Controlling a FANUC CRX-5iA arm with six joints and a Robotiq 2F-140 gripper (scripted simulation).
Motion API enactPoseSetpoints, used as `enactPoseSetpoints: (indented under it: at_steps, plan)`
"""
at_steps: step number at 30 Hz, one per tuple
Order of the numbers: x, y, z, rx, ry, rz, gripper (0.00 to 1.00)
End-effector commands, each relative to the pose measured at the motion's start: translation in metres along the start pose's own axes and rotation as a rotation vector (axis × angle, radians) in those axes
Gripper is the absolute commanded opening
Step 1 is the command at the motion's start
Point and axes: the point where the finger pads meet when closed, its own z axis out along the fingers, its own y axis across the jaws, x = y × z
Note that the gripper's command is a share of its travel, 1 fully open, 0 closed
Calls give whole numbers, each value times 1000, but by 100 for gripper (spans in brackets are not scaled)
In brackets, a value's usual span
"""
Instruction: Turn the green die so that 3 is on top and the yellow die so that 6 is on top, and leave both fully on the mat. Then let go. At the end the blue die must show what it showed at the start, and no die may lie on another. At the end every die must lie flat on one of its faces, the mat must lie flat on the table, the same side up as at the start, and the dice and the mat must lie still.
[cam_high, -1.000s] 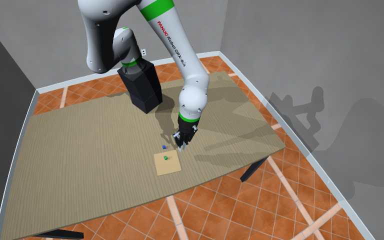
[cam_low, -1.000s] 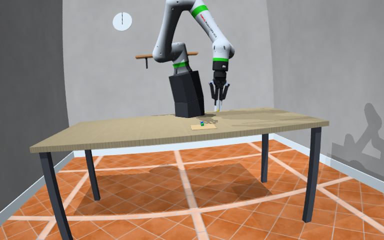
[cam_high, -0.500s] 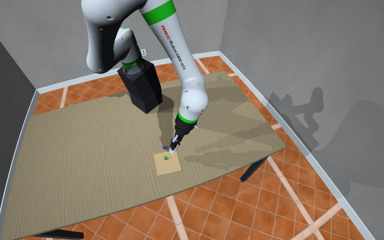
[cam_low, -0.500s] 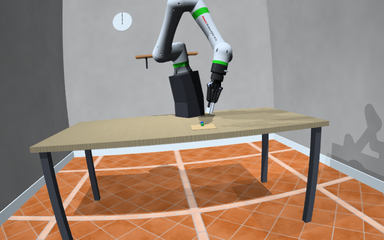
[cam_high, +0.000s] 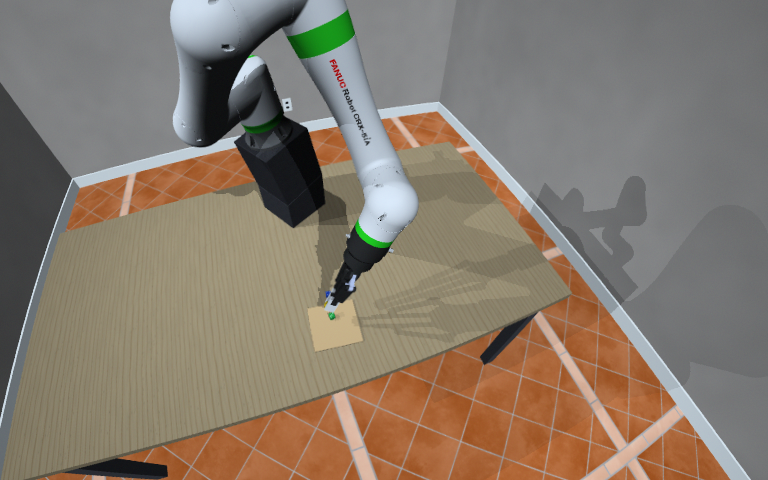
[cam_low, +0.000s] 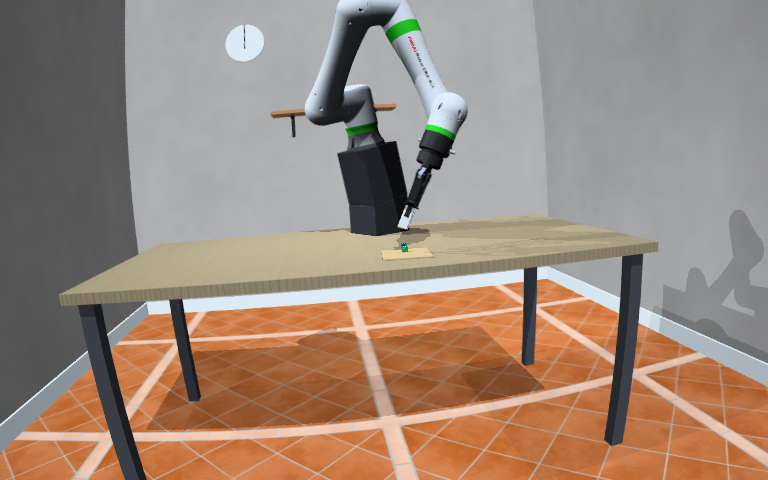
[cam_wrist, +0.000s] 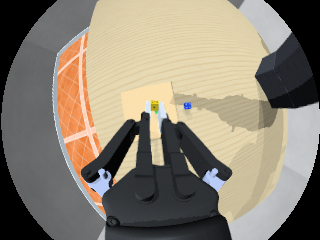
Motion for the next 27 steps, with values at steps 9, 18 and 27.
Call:
enactPoseSetpoints:
  at_steps: [9,18,27]
  plan:
    - [22,-12,10,66,111,-435,7]
    - [33,-22,14,103,205,-759,7]
    - [40,-31,15,125,299,-1056,7]
